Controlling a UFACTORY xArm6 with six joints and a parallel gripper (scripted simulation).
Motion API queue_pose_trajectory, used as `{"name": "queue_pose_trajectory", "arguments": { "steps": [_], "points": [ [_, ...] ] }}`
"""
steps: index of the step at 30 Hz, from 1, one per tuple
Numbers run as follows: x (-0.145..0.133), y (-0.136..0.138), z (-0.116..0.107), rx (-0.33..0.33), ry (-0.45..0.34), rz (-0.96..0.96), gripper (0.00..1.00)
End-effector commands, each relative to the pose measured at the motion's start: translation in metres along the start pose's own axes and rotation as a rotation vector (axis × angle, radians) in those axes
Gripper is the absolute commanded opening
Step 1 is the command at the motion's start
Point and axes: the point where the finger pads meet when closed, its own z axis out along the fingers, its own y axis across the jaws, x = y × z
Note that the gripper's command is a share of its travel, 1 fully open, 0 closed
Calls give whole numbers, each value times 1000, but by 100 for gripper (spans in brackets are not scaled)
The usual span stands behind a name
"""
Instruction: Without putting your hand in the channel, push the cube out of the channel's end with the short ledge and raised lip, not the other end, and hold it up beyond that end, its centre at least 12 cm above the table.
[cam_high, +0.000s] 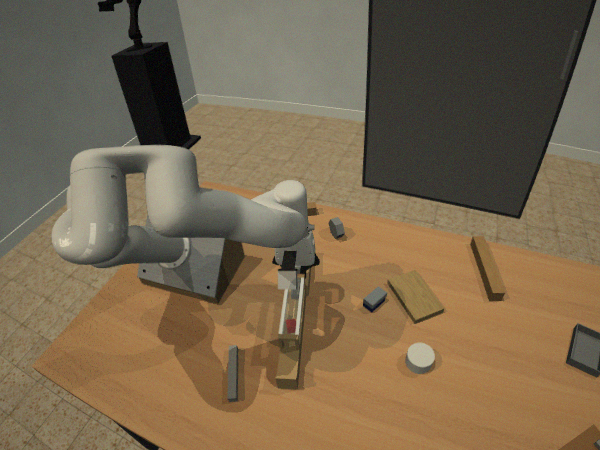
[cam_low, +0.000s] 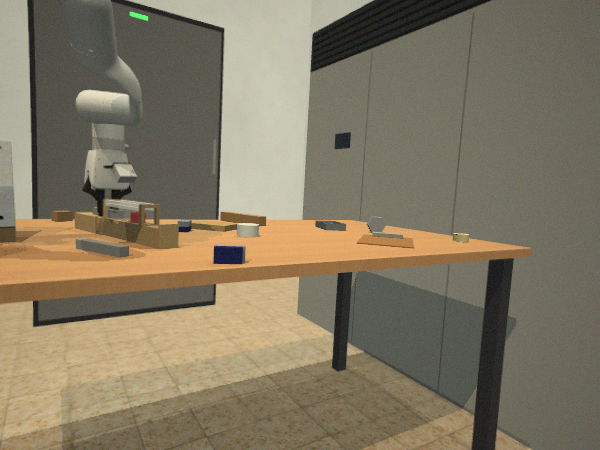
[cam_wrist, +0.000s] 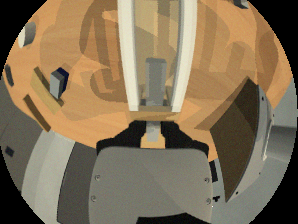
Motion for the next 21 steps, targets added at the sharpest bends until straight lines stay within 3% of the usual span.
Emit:
{"name": "queue_pose_trajectory", "arguments": {
  "steps": [1, 6, 7, 21],
  "points": [
    [0, -1, -1, 3, -1, 1, 0],
    [0, -1, -1, 3, -1, 1, 0],
    [0, -1, -1, 3, -1, 1, 38],
    [0, -1, -1, 3, -1, 1, 38]
  ]
}}
